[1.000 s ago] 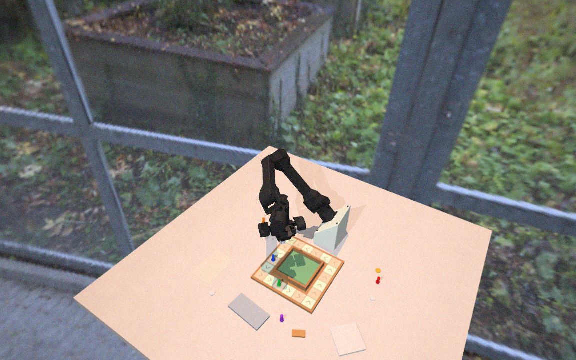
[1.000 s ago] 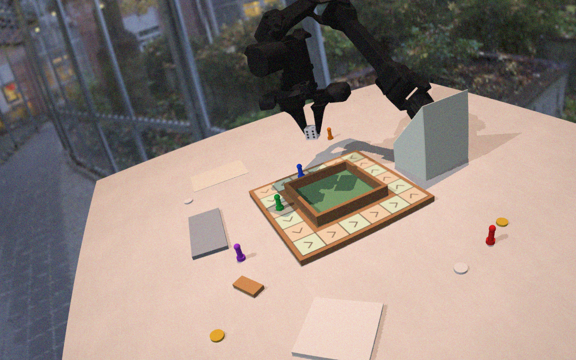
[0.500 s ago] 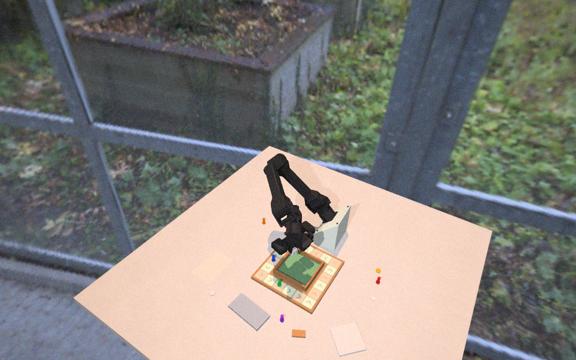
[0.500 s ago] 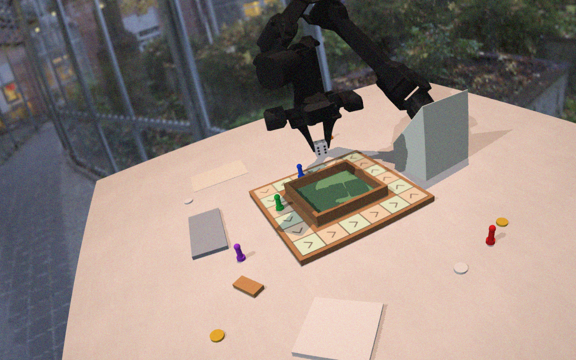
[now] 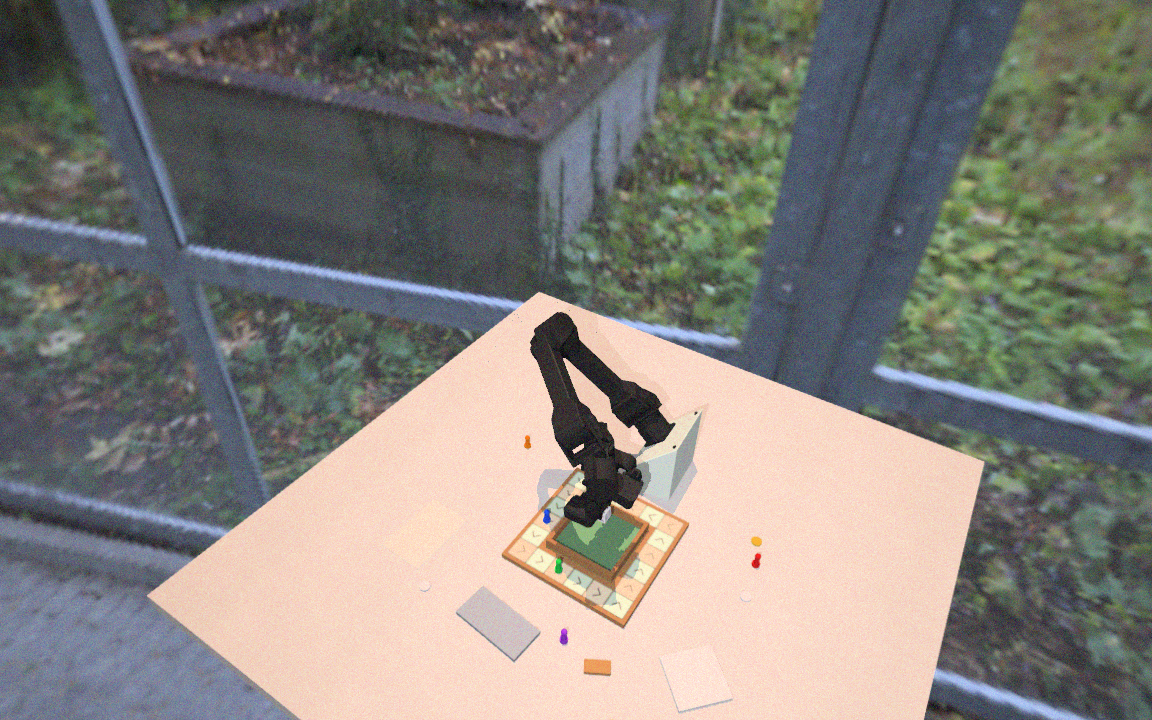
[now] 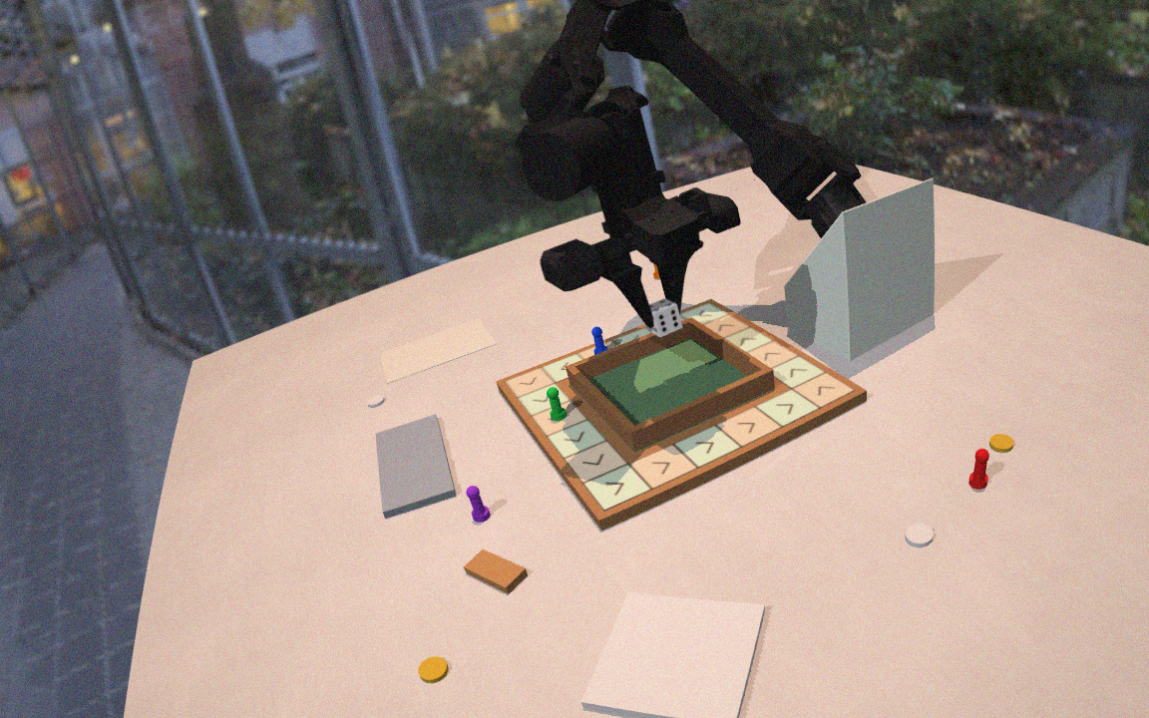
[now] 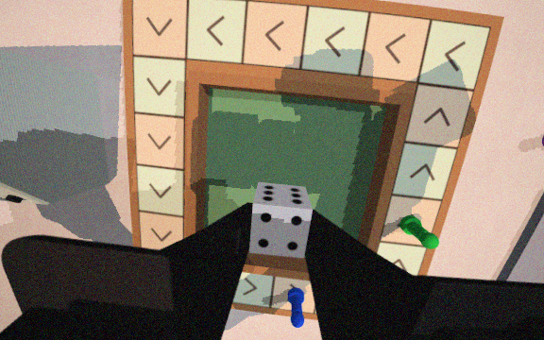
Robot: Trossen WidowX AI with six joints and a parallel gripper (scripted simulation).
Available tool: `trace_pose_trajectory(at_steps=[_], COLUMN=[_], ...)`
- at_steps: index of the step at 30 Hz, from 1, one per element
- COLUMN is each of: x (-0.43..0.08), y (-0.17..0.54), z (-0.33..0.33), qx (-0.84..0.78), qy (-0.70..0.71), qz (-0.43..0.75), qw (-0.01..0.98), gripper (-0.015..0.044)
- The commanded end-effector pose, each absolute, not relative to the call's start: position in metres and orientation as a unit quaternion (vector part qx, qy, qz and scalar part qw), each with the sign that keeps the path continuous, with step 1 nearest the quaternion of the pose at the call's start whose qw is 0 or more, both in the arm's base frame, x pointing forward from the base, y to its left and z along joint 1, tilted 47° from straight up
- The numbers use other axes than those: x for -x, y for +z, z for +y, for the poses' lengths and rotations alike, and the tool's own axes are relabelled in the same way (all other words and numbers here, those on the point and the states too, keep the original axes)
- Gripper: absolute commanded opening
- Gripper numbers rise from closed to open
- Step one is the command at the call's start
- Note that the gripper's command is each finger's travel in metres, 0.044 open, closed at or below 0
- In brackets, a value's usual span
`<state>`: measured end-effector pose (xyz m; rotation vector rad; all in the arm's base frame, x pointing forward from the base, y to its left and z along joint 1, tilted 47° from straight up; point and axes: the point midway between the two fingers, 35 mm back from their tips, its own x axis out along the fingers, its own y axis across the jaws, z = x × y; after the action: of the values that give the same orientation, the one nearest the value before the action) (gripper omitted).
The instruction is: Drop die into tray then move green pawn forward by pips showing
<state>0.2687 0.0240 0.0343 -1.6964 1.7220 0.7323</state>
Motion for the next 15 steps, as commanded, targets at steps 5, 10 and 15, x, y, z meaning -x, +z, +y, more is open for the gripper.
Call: trace_pose_trajectory(at_steps=[5,10,15], x=[-0.2622,-0.2599,-0.2599], y=[0.0283,0.0252,0.0245], z=[0.0184,0.0173,0.0174], qx=[0.583,0.549,0.524], qy=[0.355,0.407,0.450], qz=[0.635,0.606,0.562], qw=[0.361,0.407,0.455], gripper=[0.0000,0.0000,0.0000])
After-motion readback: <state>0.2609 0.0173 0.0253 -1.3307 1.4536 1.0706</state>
